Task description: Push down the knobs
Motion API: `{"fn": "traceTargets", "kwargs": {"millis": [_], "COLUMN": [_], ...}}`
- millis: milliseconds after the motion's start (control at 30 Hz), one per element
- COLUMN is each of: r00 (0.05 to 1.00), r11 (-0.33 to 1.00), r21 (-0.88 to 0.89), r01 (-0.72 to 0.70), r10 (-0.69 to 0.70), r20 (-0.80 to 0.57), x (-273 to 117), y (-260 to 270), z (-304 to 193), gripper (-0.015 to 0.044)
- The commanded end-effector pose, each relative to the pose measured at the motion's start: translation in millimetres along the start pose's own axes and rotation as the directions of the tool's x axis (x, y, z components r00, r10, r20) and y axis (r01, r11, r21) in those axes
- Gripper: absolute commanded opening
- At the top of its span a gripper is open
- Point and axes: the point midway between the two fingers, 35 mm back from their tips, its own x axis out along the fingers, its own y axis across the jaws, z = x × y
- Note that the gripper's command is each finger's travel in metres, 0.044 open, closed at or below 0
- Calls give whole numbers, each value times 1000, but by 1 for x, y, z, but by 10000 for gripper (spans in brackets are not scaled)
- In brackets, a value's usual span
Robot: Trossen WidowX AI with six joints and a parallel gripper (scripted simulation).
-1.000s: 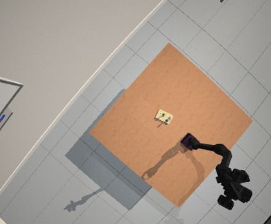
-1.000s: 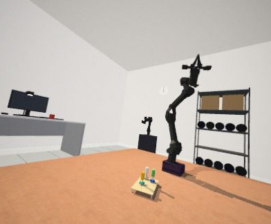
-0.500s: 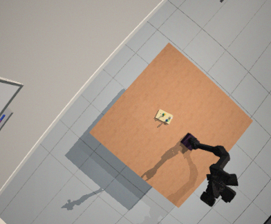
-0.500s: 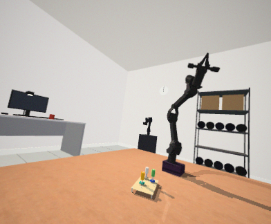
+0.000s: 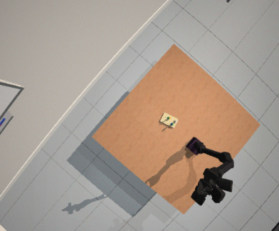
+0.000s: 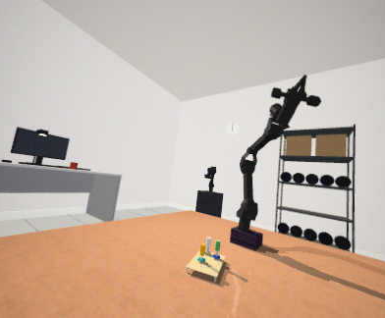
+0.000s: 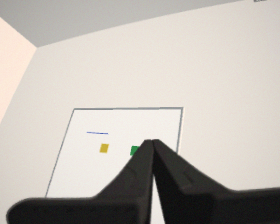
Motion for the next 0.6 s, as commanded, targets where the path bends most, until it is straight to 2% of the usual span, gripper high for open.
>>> {"fn": "traceTargets", "kwargs": {"millis": [0,567], "r00": [997,913], "r11": [1000,982], "r21": [21,184], "r01": [-14,43], "r10": [16,36], "r20": [-78,-406], "x": [5,4], "y": [5,3], "z": [-31,-155], "gripper": [0,0]}}
